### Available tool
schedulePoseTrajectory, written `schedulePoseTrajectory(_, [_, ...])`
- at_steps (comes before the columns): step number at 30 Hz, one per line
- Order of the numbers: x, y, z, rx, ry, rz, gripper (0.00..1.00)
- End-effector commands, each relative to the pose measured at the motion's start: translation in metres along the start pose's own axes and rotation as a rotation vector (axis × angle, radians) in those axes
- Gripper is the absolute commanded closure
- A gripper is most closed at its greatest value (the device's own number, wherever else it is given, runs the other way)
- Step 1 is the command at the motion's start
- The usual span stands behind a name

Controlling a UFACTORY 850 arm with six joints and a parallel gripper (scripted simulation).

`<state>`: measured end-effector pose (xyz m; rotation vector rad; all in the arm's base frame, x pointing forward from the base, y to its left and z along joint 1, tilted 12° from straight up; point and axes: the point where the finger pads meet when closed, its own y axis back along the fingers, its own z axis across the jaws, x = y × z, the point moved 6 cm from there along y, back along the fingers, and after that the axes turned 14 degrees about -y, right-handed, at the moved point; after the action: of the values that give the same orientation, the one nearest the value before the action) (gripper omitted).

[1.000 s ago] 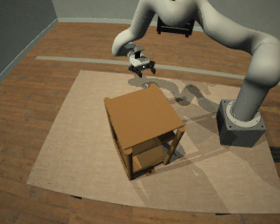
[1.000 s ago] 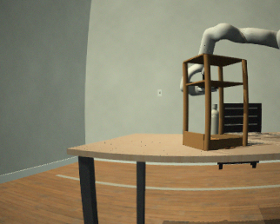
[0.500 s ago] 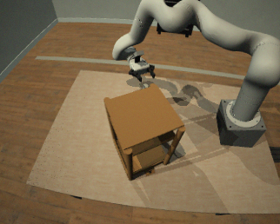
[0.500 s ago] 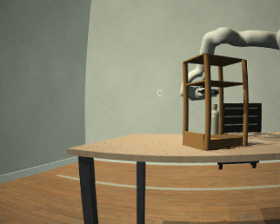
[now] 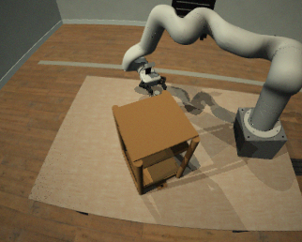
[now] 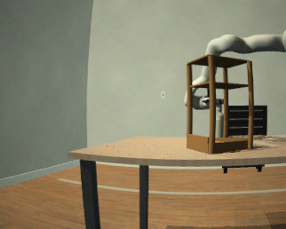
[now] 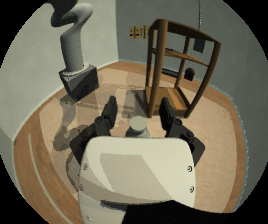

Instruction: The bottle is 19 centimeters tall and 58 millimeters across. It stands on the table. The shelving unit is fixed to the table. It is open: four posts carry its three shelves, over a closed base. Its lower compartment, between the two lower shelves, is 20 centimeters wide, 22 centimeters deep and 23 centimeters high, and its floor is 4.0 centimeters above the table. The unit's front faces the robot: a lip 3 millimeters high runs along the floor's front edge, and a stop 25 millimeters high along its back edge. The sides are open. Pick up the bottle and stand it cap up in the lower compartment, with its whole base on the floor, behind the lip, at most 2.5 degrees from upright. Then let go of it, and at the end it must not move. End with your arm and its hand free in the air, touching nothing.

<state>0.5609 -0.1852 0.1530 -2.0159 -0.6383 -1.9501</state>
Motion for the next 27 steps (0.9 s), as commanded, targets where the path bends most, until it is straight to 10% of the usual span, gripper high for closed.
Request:
schedulePoseTrajectory(1, [-0.010, 0.001, 0.004, 0.000, 0.002, -0.002, 0.18])
schedulePoseTrajectory(27, [-0.078, 0.001, 0.020, 0.000, 0.002, -0.002, 0.18])
